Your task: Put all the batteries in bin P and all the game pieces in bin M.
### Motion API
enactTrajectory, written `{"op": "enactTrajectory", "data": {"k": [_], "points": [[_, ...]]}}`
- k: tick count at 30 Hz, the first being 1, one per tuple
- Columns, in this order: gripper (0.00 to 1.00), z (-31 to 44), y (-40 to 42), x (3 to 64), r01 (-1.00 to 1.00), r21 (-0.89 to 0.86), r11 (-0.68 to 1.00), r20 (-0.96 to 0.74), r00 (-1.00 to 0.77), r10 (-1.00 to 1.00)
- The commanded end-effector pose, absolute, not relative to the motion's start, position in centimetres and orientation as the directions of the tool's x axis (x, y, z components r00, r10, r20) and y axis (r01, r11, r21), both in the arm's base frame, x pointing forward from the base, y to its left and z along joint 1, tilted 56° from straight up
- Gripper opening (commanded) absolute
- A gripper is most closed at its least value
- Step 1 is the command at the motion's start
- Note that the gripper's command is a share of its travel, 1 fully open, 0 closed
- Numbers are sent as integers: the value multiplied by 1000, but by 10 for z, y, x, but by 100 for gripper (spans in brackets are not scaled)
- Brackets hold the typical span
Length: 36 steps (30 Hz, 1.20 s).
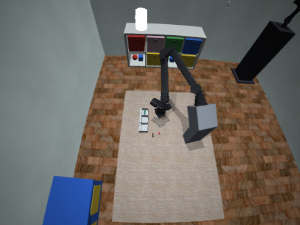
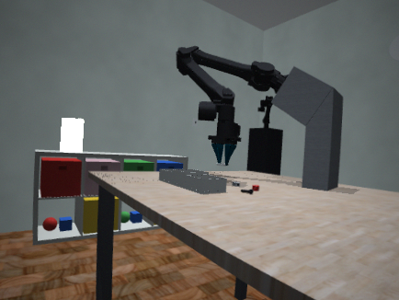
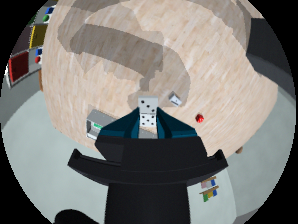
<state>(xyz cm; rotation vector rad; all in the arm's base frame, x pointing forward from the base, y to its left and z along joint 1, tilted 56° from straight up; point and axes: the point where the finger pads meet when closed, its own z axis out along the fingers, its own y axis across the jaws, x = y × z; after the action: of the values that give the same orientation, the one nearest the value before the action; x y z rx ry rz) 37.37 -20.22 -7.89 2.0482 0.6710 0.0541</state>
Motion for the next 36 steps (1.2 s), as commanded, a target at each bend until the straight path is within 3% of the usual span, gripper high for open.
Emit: {"op": "enactTrajectory", "data": {"k": [1, 36], "points": [[20, -80, -199, 368, 452, 797, -402, -234, 843, 484], [20, -75, -196, 384, 448, 803, -393, -224, 839, 496]]}}
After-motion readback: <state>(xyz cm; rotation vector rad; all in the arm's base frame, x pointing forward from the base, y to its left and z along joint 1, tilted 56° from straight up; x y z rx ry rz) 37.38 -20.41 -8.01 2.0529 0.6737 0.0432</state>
